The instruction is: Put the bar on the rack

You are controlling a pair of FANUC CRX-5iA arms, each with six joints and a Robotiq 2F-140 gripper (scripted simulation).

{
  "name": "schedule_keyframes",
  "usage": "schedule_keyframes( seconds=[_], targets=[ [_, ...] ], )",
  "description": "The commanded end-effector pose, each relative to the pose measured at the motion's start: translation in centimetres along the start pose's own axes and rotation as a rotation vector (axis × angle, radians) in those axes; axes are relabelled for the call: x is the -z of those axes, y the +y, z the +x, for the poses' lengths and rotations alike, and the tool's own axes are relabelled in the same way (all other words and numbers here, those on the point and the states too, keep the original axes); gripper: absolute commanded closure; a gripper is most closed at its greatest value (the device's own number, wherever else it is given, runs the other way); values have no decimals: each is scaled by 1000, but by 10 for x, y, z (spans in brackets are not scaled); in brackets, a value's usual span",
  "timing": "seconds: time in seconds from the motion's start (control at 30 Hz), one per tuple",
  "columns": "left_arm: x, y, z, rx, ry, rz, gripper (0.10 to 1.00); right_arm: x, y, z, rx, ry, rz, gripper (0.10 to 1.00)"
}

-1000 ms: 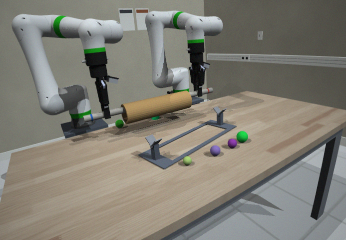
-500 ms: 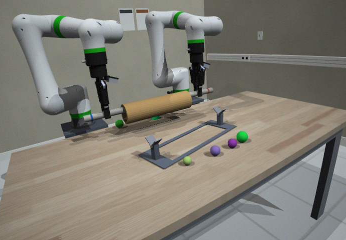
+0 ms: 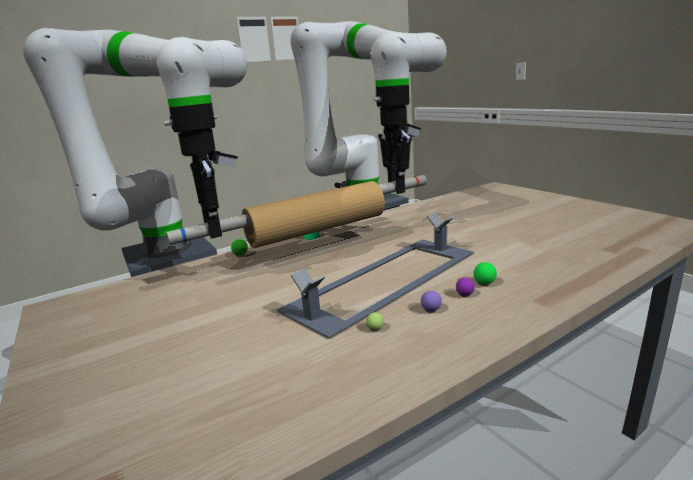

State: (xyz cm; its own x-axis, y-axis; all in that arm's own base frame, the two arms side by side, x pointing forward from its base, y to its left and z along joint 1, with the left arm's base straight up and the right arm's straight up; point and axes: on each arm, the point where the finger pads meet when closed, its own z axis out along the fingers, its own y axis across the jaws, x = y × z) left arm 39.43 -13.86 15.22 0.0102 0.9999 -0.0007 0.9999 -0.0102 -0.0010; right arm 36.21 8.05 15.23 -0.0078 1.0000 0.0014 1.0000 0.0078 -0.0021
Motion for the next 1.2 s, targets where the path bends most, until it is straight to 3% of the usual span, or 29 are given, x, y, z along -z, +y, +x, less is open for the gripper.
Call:
schedule_keyframes(
  seconds=[0.0,0.73,1.17],
  targets=[
    [1,0,0,0,0,-2,938,1,1,0,0,0,-2,938],
    [1,2,0,2,0,-2,938,1,3,0,2,0,-2,938],
    [3,18,3,21,0,-1,938,3,30,3,20,-1,-1,938]
  ],
)
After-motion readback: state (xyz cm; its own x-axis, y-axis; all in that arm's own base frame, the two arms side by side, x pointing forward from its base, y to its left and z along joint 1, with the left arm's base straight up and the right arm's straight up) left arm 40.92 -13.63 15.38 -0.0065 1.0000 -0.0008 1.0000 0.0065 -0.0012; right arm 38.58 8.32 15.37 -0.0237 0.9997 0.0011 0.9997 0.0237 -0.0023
